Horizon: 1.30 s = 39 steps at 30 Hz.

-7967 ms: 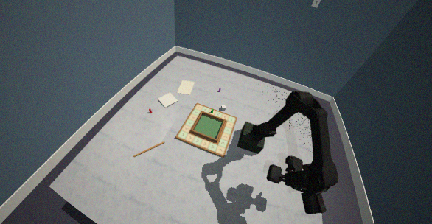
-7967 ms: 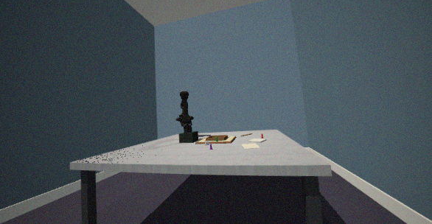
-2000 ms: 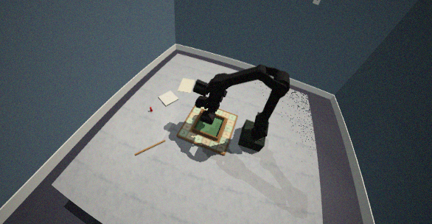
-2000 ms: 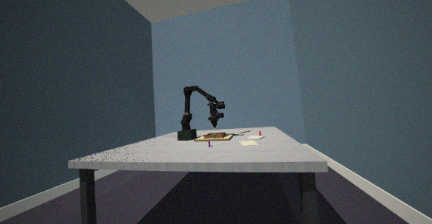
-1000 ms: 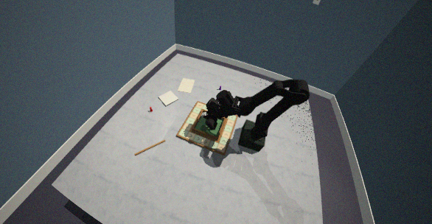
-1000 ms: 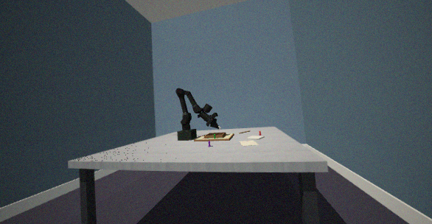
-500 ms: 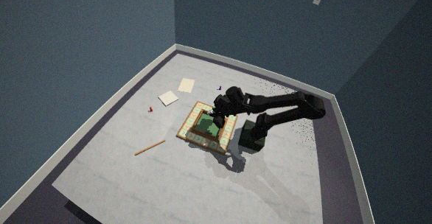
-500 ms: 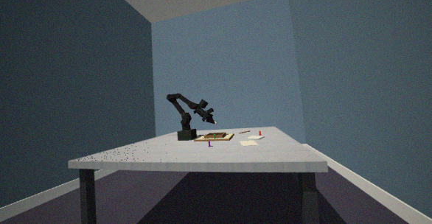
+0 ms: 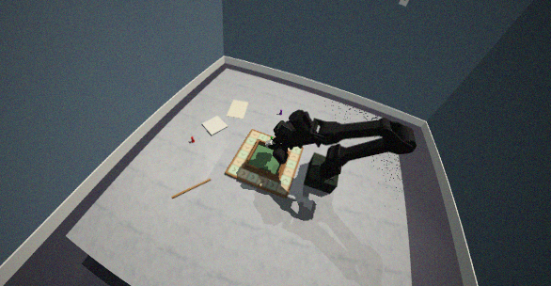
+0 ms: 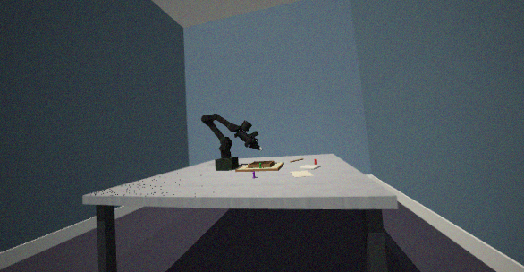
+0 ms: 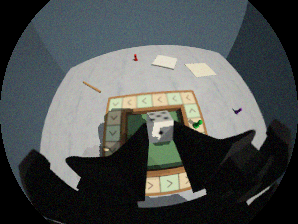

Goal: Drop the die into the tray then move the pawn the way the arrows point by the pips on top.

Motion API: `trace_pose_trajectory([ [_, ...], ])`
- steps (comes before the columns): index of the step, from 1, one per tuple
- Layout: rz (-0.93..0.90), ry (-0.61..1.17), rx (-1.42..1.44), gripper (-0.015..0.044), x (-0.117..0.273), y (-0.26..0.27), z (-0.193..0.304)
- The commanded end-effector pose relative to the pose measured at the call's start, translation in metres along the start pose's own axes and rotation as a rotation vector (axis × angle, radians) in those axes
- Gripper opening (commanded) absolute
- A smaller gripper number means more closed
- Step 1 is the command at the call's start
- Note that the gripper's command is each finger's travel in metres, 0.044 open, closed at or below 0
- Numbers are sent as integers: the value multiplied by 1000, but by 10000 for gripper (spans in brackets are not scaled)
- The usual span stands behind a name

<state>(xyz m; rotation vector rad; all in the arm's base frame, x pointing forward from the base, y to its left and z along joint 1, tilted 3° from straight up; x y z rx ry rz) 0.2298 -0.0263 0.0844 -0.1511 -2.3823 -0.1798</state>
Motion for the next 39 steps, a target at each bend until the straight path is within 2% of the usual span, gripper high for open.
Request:
trace_pose_trajectory([
  [1, 0, 1, 0, 0, 0, 0, 0],
  [5, 0, 1, 0, 0, 0, 0, 0],
  [14, 0, 0, 0, 236, 1, 0, -2],
  [18, 0, -5, -3, 341, 25, 2, -28],
  [22, 0, -5, -4, 440, 27, 3, -30],
  [25, 2, 28, -4, 440, 25, 3, -31],
  [39, 60, 700, -4, 440, -23, 3, -32],
])
Point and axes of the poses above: the point midway between the two fingers, 35 mm back from their tips, its own x axis back along the fingers, its own y axis across the jaws, z = x × y, the point moved 3 cm from there along x, back along the fingers, and after that the axes turned 5 degrees about -x, right-handed, at the moved point
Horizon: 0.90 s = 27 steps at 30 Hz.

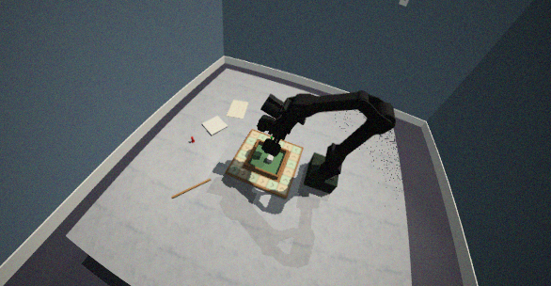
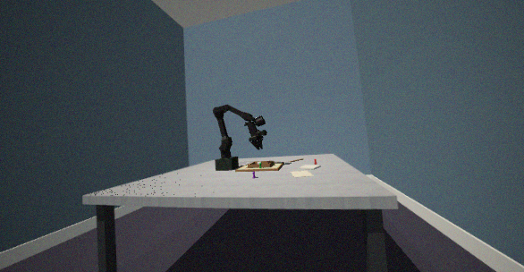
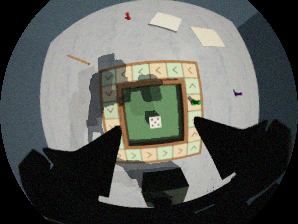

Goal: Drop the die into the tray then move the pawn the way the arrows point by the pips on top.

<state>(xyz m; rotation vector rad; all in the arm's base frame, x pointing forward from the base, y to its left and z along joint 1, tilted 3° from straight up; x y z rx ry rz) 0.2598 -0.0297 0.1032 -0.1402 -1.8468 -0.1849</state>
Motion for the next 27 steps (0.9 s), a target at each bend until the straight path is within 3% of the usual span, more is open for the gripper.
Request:
trace_pose_trajectory([
  [1, 22, 212, 6, 440, -16, 0, -7],
  [6, 28, 274, 7, 440, -21, 1, -8],
  [8, 20, 209, 1, 440, -17, 1, -6],
  [17, 97, 286, -361, 204, -54, -106, -31],
  [27, 98, 288, -370, 200, -55, -109, -30],
])
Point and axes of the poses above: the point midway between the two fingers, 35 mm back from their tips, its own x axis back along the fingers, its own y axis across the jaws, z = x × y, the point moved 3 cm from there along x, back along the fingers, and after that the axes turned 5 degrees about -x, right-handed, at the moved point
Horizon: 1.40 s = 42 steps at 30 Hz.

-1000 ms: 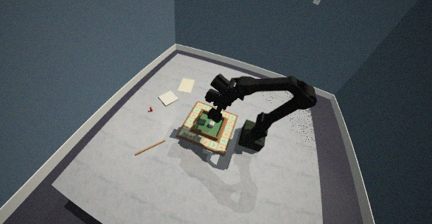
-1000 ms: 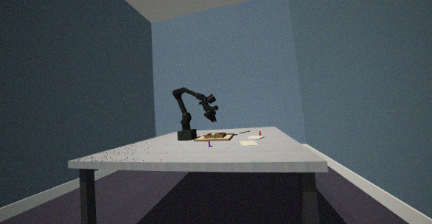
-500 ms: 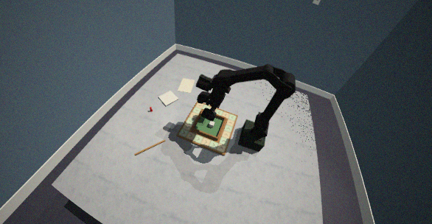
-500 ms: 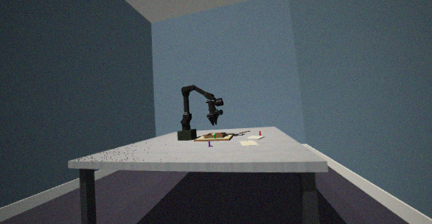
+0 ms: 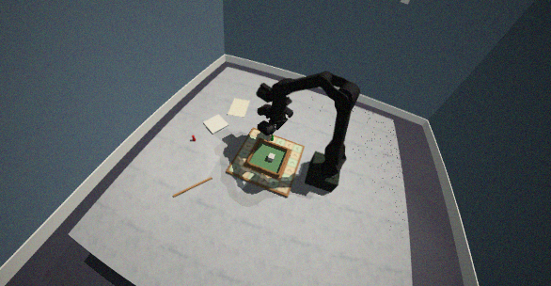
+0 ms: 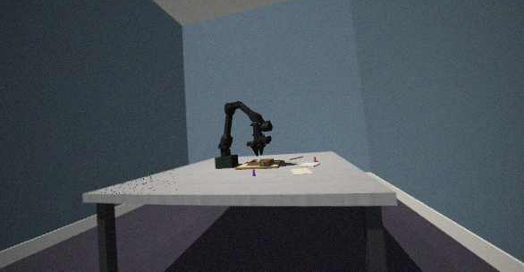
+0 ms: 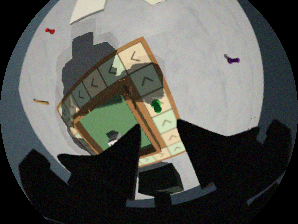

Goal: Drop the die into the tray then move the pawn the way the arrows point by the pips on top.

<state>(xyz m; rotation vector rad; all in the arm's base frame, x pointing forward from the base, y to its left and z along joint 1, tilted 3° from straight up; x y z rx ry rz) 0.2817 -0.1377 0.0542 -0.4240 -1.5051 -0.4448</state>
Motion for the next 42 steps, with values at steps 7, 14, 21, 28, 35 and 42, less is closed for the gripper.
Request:
trace_pose_trajectory([
  [7, 3, 1, -15, 200, -15, -3, -5],
  [14, 3, 1, -15, 200, -19, -4, -5],
  [21, 3, 1, -15, 200, -30, -4, -5],
  [28, 3, 1, -15, 200, -41, -4, -5],
  [35, 3, 1, -15, 200, -52, -4, -4],
  [42, 3, 1, -15, 147, -58, -4, -4],
])
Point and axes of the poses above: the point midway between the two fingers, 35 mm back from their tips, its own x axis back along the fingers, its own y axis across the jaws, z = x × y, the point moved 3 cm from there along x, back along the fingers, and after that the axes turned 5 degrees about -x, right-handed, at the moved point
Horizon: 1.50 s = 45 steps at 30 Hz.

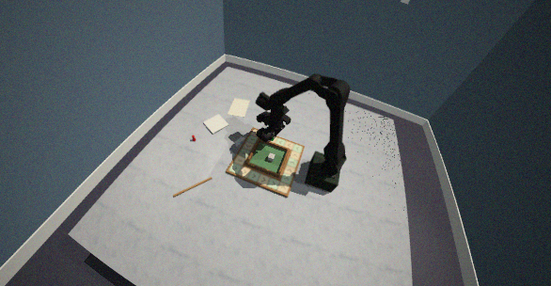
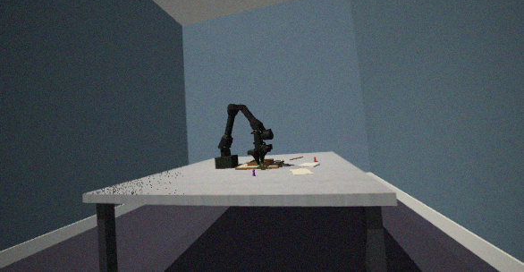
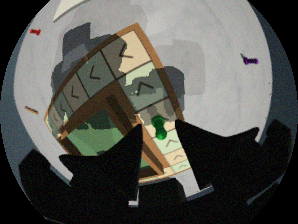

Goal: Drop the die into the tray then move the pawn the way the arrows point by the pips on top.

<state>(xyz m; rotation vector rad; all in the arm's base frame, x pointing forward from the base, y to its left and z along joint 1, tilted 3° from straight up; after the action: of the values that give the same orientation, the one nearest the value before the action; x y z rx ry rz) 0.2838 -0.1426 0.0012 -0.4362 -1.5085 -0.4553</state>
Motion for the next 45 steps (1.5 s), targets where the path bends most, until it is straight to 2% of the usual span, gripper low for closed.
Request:
trace_pose_trajectory([
  [1, 4, 7, -1, 121, -5, -1, 2],
  [4, 4, 7, -1, 42, -5, -1, 2],
  [10, 4, 7, -1, 2, -5, -1, 2],
  [15, 4, 7, -1, 0, 0, -1, 1],
  [32, 4, 6, -1, 0, 121, 0, 0],
  [39, 3, 6, -1, 0, 121, 4, -2],
  [45, 0, 4, -1, 0, 105, 40, -15],
])
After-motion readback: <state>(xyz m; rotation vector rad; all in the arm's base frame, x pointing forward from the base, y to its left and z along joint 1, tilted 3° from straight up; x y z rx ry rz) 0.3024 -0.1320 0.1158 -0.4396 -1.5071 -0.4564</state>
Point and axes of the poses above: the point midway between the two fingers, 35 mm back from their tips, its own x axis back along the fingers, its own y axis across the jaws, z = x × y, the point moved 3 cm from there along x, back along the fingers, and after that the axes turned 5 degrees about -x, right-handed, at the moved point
